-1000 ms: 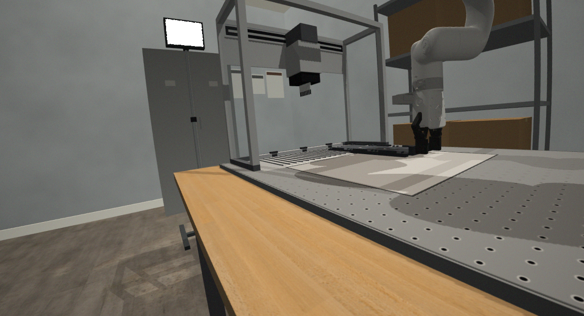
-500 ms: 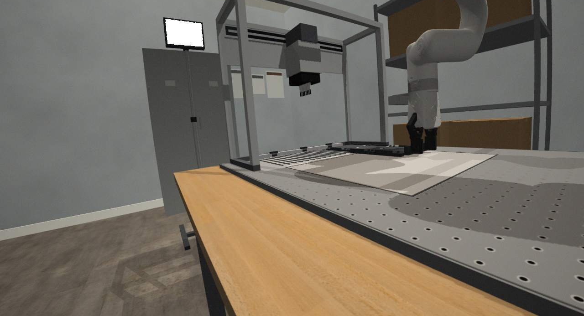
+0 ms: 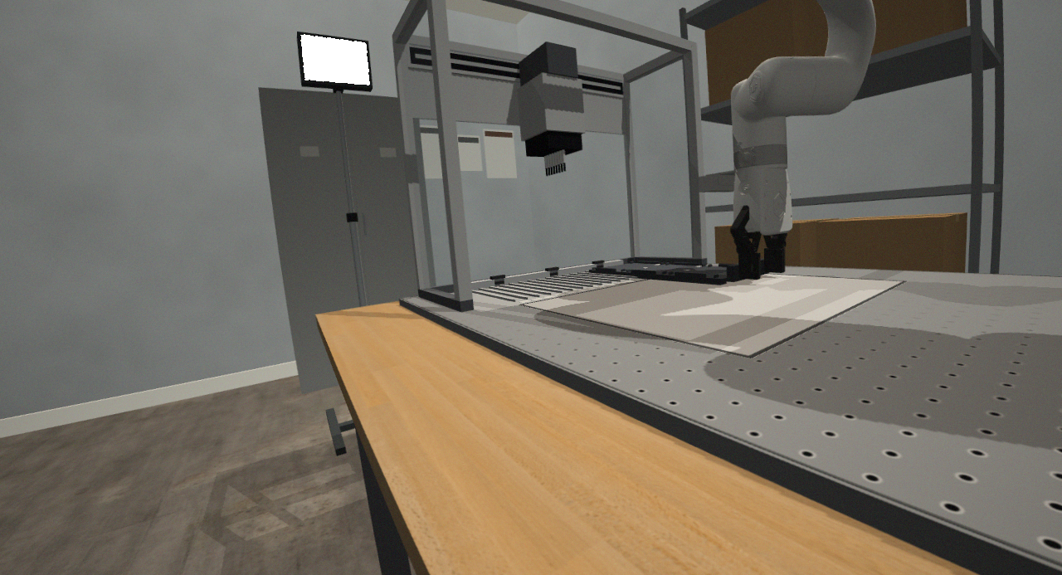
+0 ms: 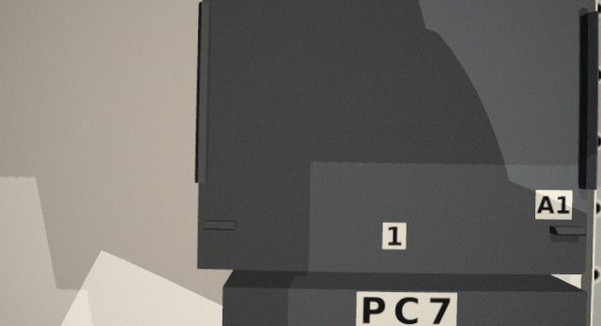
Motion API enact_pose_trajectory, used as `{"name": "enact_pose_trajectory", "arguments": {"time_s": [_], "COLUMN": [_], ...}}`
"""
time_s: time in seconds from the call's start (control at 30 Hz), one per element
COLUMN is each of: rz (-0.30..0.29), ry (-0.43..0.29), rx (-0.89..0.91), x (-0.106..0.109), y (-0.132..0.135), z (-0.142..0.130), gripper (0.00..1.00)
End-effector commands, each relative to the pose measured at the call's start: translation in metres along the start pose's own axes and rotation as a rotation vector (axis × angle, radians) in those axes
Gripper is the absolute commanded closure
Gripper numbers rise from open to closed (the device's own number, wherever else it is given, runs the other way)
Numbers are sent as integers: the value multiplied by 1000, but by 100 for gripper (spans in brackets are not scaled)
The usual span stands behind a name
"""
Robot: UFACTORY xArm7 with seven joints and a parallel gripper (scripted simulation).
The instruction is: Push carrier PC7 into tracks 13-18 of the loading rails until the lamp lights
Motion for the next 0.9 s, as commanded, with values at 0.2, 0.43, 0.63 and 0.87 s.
{"name": "enact_pose_trajectory", "arguments": {"time_s": [0.2, 0.43, 0.63, 0.87], "rz": [-1, -1, -1, -1], "ry": [5, 5, 5, 5], "rx": [0, 0, 0, 0], "x": [2, 2, 2, 2], "y": [-1, -1, -2, -2], "z": [12, 17, 23, 27], "gripper": [18, 18, 18, 18]}}
Point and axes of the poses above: the point where the finger pads meet when closed, its own x axis back along the fingers, its own y axis across the jaws, z = x × y, the point moved 1 cm from there along x, back along the fingers, and after that the axes turned 6 degrees about -x, right-handed, at the moved point
